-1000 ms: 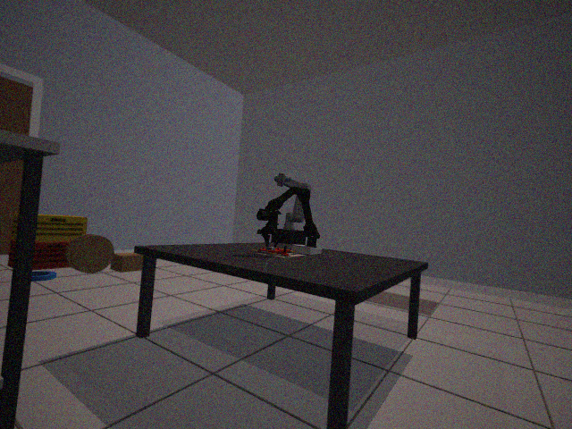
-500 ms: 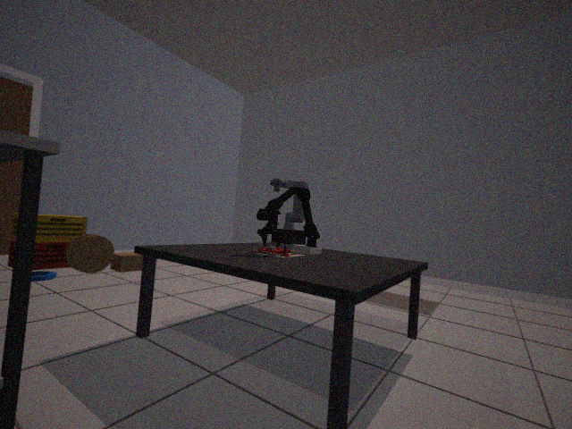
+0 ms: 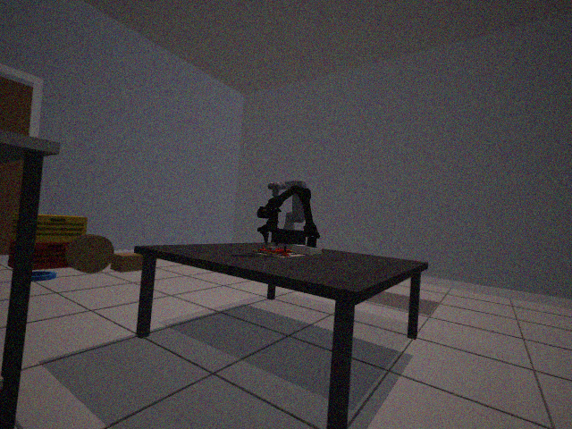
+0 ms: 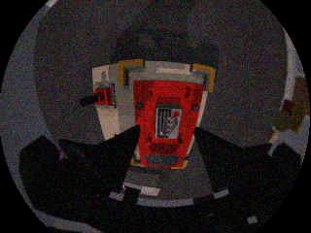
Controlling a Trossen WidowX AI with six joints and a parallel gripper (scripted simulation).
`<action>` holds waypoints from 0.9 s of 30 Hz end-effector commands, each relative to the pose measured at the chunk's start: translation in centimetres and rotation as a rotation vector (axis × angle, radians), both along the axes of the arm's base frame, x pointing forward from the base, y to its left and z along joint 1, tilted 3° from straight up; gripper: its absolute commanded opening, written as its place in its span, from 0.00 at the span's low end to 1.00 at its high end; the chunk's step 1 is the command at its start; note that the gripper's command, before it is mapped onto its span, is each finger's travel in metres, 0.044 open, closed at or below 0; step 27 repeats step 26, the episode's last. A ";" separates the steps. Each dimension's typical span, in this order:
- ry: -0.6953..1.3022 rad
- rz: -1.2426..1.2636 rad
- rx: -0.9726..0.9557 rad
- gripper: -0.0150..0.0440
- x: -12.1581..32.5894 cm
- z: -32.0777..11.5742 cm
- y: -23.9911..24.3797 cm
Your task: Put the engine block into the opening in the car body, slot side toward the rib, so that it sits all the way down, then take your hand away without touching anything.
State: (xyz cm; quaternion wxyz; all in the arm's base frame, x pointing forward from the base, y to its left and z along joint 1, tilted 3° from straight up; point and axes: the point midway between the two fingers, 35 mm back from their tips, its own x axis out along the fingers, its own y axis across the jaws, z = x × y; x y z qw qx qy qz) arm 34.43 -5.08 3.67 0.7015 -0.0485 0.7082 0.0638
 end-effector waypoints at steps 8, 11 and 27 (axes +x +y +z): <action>0.002 0.001 -0.005 0.38 0.0 0.1 -0.1; 0.002 0.001 -0.005 0.25 0.0 0.1 -0.1; 0.002 0.001 -0.005 0.25 0.0 0.1 -0.1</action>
